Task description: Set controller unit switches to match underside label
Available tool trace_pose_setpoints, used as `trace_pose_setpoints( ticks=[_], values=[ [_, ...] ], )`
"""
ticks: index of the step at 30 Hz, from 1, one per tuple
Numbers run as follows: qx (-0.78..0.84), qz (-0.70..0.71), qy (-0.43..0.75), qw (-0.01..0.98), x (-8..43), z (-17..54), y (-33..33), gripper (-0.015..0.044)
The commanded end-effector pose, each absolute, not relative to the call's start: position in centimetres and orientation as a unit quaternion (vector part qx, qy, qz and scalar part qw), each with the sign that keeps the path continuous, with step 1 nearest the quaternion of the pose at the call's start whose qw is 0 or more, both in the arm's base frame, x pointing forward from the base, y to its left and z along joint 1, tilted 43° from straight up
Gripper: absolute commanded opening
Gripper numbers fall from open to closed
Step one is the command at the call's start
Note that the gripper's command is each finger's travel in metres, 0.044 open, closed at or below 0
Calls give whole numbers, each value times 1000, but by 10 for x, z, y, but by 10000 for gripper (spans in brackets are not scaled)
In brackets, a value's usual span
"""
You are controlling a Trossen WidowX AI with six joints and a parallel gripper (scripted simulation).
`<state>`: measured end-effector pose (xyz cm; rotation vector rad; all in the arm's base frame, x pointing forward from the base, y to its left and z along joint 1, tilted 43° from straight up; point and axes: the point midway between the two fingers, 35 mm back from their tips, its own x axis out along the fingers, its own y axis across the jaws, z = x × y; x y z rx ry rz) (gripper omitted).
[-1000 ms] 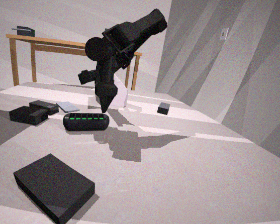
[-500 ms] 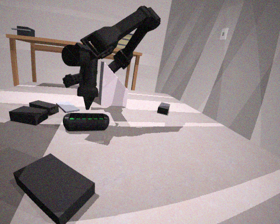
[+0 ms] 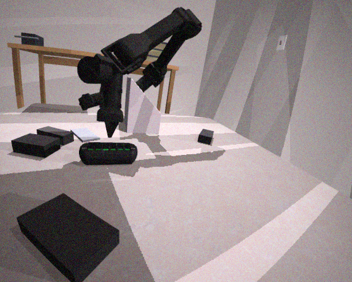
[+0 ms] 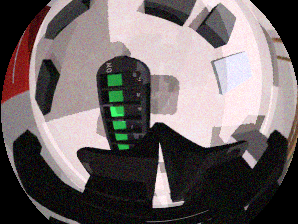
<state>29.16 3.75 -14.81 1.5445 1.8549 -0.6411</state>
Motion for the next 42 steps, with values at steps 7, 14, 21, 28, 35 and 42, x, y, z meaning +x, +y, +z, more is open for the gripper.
trace_pose_setpoints(
  ticks=[7,14,21,28,35,42],
  values=[
    [587,-244,704,317,294,-140,30,53],
    [586,-244,704,317,297,-111,3,236],
    [586,-244,704,317,297,-111,3,53],
    [586,-244,704,317,297,-111,3,0],
    [589,-244,703,315,298,-111,4,79],
    [589,-244,703,315,298,-111,4,263]
  ],
)
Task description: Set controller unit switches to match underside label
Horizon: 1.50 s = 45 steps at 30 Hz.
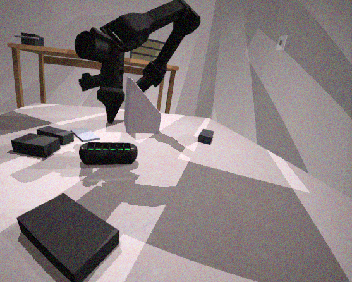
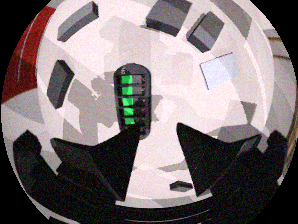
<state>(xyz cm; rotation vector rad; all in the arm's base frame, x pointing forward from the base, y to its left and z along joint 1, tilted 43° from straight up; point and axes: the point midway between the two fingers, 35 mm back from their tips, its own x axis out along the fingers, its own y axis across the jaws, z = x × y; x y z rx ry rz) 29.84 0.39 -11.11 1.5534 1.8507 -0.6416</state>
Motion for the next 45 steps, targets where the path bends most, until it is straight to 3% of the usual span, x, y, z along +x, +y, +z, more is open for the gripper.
trace_pose_setpoints(
  ticks=[1,7,9,26,45],
  values=[
    [589,-244,703,315,298,-111,4,289],
    [589,-244,703,315,298,-111,4,440],
    [589,-244,703,315,298,-111,4,440],
    [481,-282,781,282,383,-110,91,0],
    [476,-284,784,281,384,-123,108,0]
  ],
)
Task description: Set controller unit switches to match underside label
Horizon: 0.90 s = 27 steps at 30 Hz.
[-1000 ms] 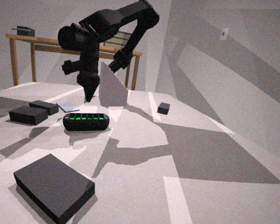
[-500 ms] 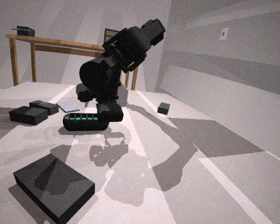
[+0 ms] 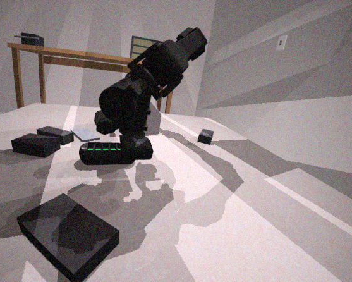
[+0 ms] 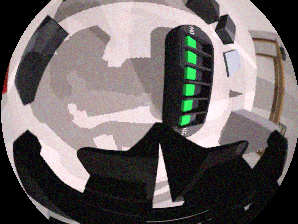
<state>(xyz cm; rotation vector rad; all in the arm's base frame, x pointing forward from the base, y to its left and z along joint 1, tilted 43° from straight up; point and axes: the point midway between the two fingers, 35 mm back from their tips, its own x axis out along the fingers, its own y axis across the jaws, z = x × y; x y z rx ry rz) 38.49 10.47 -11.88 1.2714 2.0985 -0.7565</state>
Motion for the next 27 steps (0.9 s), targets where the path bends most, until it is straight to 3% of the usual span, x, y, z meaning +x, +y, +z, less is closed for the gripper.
trace_pose_setpoints(
  ticks=[1,27],
  values=[
    [476,-284,784,281,384,-124,109,0],
    [476,-283,784,280,380,-149,132,0]
  ],
)
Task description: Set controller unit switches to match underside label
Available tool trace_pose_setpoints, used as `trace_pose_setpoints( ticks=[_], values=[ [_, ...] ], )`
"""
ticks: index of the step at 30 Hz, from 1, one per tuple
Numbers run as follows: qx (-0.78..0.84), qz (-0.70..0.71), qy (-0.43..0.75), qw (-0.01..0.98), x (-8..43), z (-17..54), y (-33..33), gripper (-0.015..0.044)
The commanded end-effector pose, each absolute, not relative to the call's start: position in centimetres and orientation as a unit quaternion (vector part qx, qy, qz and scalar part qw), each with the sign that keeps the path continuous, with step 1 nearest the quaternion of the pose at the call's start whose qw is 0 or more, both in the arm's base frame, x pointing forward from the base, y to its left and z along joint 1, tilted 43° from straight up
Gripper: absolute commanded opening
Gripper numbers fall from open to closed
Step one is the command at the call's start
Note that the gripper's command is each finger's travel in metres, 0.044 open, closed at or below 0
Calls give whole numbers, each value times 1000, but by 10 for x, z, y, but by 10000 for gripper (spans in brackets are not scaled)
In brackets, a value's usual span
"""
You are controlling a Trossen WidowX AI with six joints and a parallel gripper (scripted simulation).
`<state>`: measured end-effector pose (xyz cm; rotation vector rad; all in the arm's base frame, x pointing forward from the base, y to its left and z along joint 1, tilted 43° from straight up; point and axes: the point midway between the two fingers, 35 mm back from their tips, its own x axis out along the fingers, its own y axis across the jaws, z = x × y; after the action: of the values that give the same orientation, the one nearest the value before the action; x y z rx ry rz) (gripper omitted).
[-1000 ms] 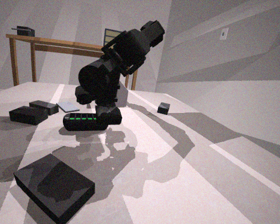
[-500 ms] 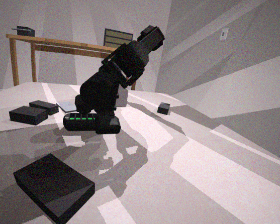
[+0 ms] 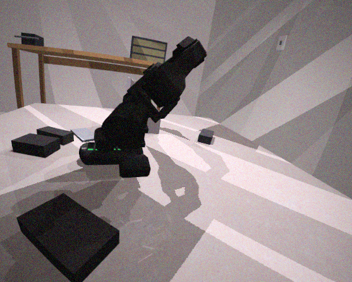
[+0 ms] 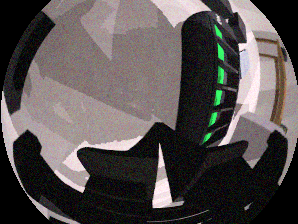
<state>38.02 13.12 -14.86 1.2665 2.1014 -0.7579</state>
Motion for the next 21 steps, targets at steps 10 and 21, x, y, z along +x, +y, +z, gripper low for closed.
trace_pose_setpoints(
  ticks=[10,21],
  values=[
    [476,-283,784,280,376,-149,131,0],
    [476,-283,784,280,372,-149,131,0]
  ],
)
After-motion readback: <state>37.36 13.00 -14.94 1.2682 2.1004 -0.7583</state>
